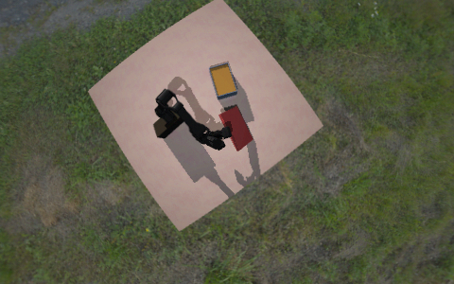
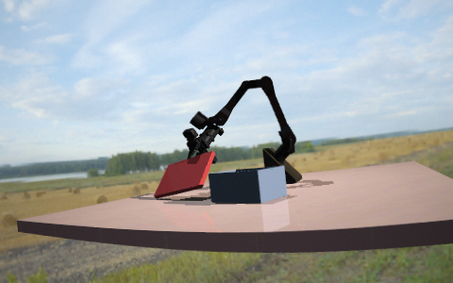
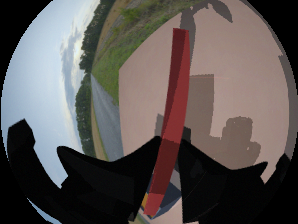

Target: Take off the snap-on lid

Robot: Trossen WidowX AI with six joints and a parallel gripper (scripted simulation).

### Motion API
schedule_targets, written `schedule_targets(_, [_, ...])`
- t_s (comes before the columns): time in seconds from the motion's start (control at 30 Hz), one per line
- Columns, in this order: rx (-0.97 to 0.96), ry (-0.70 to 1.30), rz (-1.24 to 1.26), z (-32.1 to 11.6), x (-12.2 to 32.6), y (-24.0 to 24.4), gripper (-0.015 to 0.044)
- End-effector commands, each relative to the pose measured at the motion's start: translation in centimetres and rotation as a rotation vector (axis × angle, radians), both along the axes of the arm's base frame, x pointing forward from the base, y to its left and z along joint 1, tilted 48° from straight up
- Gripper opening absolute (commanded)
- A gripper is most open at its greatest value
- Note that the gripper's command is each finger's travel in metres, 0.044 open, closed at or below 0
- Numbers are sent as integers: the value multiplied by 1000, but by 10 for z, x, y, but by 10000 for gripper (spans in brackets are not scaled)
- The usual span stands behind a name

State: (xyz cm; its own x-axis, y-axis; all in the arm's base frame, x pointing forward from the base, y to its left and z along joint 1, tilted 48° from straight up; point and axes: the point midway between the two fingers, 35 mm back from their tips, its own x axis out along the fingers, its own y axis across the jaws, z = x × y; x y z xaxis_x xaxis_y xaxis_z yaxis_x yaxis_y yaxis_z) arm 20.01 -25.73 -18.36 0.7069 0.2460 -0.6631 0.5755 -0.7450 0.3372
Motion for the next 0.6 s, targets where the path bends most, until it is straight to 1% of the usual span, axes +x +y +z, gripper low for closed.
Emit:
schedule_targets(0.0, [2,-6,-4,-1,1,2,0])
schedule_targets(0.57, [3,-7,-4,-11,1,12,0])
